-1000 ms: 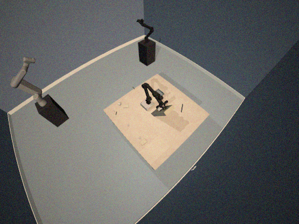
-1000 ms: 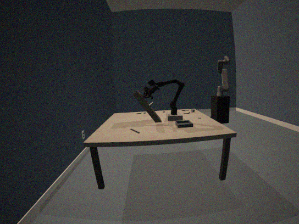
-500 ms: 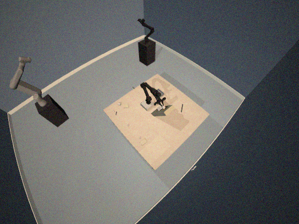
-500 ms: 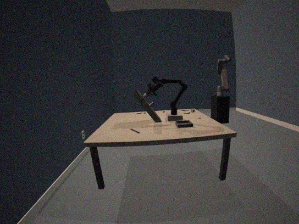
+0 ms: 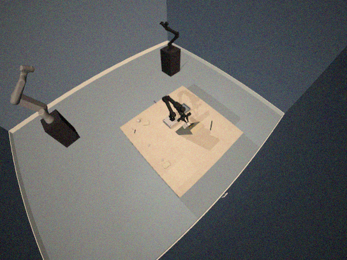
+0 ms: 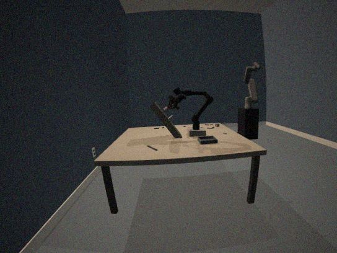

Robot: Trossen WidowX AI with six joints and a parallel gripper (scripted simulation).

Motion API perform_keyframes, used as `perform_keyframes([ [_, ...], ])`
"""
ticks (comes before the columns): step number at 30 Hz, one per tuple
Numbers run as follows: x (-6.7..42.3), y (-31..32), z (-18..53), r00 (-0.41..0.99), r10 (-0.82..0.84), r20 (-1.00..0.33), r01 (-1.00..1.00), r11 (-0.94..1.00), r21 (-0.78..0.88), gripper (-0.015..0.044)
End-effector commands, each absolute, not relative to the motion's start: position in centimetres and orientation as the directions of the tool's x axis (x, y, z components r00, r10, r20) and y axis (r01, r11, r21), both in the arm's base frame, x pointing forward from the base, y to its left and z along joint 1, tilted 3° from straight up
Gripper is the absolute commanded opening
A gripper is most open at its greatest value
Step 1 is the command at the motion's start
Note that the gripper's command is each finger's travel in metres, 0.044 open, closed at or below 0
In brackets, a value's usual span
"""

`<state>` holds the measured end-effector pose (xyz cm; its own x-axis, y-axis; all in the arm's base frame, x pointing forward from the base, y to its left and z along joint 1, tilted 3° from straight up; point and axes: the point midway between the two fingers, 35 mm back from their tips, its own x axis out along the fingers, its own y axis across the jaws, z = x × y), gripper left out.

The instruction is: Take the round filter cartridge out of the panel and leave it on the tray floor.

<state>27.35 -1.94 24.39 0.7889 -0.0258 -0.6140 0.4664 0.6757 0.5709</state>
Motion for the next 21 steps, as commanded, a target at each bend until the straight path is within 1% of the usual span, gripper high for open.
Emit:
perform_keyframes([
  [1, 26.8, -1.8, 23.9, 0.8, -0.023, -0.6, 0.452, 0.681, 0.576, 0.0],
  [14, 24.8, -1.7, 20.1, 0.799, -0.023, -0.601, 0.452, 0.681, 0.576, 0.0],
  [18, 25.1, -1.7, 20.4, 0.788, -0.026, -0.615, 0.467, 0.676, 0.57, 0.0105],
  [21, 25.1, -1.7, 20.4, 0.788, -0.026, -0.615, 0.467, 0.676, 0.57, 0.011],
])
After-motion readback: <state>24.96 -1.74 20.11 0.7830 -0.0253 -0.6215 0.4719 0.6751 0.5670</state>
